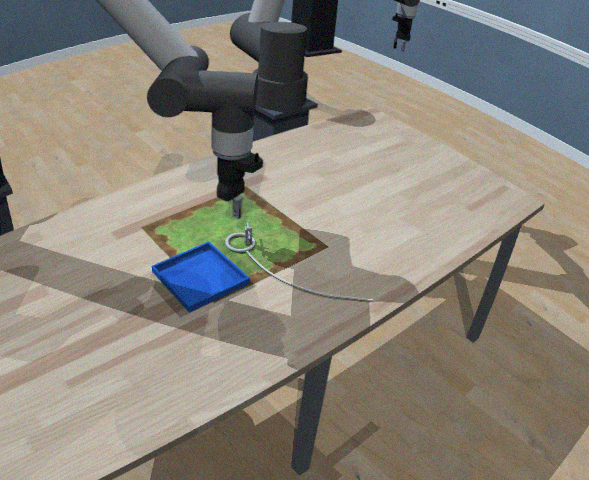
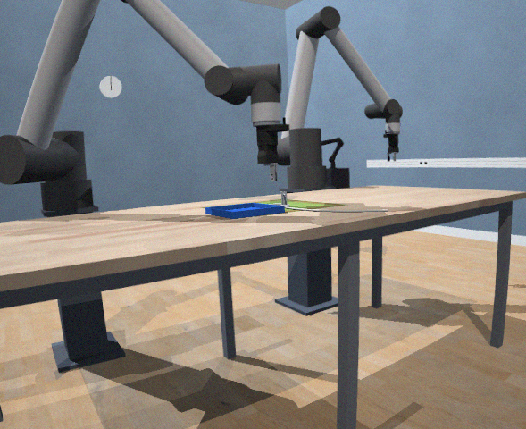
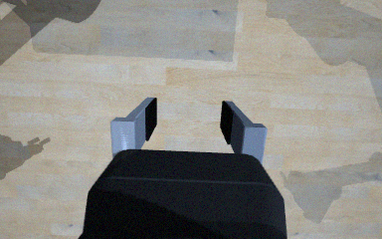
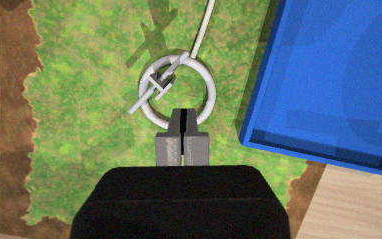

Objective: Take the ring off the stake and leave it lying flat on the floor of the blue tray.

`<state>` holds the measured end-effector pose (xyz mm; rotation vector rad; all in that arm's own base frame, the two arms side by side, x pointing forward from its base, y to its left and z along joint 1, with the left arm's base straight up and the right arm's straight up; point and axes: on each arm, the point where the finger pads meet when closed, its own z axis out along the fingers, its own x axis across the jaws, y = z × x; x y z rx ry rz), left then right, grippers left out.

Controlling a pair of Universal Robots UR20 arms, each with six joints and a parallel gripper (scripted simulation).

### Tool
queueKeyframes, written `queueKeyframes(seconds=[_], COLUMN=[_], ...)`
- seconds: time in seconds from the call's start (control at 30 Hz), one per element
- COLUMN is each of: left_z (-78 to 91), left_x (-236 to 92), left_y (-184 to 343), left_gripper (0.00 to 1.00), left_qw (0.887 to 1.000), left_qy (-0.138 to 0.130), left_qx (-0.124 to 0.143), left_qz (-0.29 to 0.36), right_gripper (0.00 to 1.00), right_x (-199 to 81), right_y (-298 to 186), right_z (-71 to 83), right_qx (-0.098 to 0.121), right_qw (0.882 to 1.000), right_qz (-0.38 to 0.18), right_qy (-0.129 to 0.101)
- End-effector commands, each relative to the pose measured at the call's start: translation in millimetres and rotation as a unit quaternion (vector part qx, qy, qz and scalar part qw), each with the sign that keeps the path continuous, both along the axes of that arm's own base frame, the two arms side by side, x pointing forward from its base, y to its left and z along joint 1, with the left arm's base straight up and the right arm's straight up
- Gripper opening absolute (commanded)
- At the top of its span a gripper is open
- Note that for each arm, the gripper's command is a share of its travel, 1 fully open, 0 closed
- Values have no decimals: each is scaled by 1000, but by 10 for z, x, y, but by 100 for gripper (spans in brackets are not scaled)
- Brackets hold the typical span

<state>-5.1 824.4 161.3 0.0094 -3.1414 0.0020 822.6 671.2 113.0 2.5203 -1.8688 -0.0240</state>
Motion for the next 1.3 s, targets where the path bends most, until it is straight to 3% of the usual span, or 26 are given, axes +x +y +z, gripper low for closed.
queueKeyframes(seconds=[0.0, 0.1, 0.27, 0.3, 0.37, 1.27], left_z=[7, 7, 7, 7, 7, 7], left_x=[0, 0, 0, 0, 0, 0], left_y=[5, 5, 5, 5, 5, 5], left_gripper=[100, 100, 100, 100, 100, 100], left_qw=[1000, 1000, 1000, 1000, 1000, 1000], left_qy=[0, 0, 0, 0, 0, 0], left_qx=[1, 1, 1, 1, 1, 1], left_qz=[0, 0, 0, 0, 0, 0], right_gripper=[0, 0, 0, 33, 33, 33], right_x=[-68, -124, -149, -149, -149, -149], right_y=[-119, -194, -224, -224, -224, -224], right_z=[11, 10, 10, 10, 10, 10], right_qx=[-2, -2, -3, -4, -5, -5], right_qw=[990, 980, 948, 939, 921, 921], right_qz=[-139, -197, -319, -343, -389, -389], right_qy=[-3, -2, -3, -4, -6, -6])
